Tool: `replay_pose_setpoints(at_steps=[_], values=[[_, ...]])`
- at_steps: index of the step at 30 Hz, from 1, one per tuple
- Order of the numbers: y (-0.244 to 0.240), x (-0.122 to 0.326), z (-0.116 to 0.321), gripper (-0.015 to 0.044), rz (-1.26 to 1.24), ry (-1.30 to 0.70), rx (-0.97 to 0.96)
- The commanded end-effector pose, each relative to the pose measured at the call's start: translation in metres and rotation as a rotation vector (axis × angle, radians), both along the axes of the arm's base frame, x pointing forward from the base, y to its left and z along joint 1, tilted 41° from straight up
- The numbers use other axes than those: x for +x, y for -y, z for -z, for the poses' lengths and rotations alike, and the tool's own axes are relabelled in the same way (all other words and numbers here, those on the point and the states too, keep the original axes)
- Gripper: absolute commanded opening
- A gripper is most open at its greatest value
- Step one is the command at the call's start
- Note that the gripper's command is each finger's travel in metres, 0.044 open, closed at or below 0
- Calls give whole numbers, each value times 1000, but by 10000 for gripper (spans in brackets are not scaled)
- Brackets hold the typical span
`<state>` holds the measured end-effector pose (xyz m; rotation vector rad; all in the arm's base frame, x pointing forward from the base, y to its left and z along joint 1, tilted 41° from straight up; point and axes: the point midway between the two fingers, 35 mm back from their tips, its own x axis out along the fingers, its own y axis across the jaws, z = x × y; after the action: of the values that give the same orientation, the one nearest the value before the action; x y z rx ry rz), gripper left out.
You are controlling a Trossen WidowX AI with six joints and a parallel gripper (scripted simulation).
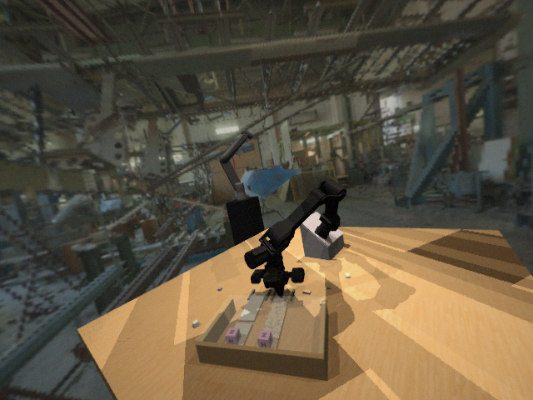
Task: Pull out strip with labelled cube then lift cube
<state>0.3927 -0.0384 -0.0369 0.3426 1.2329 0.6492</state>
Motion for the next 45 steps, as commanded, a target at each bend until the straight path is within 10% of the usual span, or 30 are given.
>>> replay_pose_setpoints(at_steps=[1,45], values=[[-2,1,0,0,1,2,5],[2,-44,18,0,1,-1,5]])
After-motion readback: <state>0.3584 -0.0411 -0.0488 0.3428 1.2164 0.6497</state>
